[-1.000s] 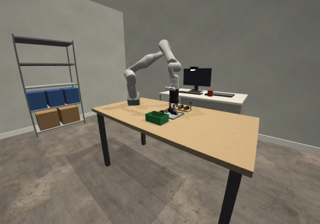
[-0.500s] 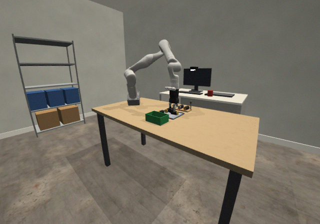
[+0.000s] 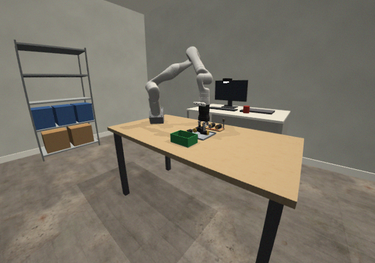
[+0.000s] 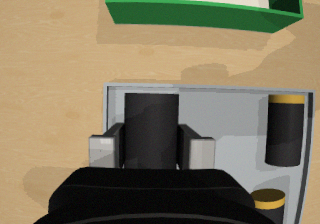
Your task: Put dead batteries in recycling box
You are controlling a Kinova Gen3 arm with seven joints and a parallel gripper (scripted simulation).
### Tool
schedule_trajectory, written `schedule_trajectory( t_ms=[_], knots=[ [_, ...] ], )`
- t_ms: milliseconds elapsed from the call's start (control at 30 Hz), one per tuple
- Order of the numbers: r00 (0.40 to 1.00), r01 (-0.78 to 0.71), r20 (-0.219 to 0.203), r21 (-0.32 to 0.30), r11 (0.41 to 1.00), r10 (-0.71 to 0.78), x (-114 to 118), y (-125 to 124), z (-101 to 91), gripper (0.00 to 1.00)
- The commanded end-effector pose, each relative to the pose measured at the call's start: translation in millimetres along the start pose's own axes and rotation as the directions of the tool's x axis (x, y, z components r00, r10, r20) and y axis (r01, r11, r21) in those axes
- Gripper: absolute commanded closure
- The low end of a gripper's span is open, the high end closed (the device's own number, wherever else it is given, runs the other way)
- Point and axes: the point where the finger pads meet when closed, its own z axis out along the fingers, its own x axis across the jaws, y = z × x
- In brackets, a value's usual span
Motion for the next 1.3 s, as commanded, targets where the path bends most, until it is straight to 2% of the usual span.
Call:
schedule_trajectory(
  t_ms=[0,767,1100,1267],
  knots=[
    [1.000,0.000,0.001,-0.001,1.000,0.000,0,0,-0.6,0.43],
    [1.000,0.000,0.001,-0.001,1.000,0.000,0,0,1.3,0.43],
    [1.000,0.000,0.001,-0.001,1.000,0.000,-1,0,40.5,0.43],
    [1.000,0.000,0.001,-0.001,1.000,0.000,-1,0,44.4,0.43]
  ],
)
